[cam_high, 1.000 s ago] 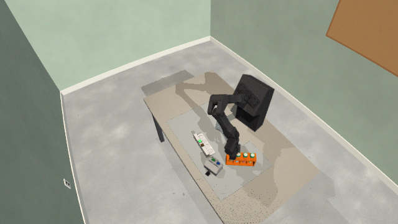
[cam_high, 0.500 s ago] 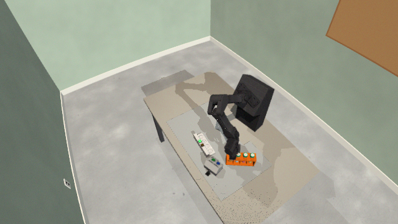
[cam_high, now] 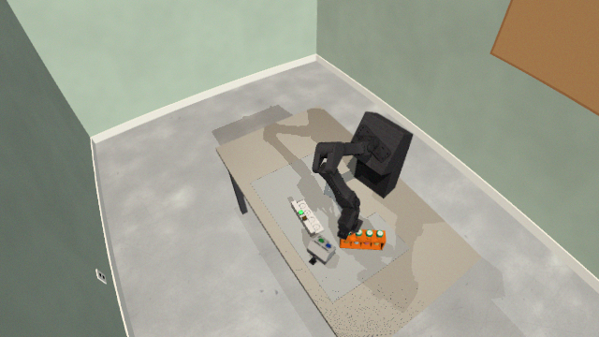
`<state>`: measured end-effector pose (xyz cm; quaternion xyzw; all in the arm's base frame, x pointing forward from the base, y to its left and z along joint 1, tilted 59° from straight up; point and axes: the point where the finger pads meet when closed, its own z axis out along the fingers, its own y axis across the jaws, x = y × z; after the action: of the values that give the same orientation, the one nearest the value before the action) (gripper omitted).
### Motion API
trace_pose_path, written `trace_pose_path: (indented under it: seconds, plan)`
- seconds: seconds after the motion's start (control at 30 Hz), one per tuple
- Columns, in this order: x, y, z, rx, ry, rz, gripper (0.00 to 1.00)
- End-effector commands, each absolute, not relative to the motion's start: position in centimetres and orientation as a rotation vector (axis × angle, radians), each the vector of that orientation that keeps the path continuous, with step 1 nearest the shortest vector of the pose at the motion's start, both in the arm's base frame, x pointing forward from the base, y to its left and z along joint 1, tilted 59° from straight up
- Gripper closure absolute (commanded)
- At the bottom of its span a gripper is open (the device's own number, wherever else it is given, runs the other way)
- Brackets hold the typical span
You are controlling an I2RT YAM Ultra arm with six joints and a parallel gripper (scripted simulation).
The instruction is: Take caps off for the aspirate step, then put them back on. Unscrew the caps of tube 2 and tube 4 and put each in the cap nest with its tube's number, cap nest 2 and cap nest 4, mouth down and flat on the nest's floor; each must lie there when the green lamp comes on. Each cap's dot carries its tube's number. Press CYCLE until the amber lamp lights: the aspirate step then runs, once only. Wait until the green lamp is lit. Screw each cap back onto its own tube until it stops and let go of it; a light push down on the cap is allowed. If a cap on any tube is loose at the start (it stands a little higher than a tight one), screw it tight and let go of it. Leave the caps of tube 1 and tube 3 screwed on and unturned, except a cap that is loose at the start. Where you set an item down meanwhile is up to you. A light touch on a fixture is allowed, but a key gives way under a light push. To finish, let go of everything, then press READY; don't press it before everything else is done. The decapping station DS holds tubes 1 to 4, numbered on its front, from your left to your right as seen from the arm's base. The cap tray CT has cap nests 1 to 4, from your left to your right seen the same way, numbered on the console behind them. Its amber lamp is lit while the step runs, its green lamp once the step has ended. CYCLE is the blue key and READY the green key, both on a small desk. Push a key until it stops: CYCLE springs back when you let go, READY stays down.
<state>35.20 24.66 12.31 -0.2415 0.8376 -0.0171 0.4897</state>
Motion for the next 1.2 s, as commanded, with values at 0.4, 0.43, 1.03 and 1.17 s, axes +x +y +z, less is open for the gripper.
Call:
trace_pose_path:
  seconds: [0.4, 0.43, 1.03, 1.17]
  plan:
    - [35.19, 24.8, 12.55, -0.16, 2.112, 0.21, 1.0]
    - [35.19, 24.8, 12.55, -0.16, 2.112, 0.21, 1.0]
    - [35.11, 24.78, 12.61, -0.328, 2.088, 0.114, 0.51]
    - [35.11, 24.79, 12.61, -0.493, 2.053, 0.019, 0.51]
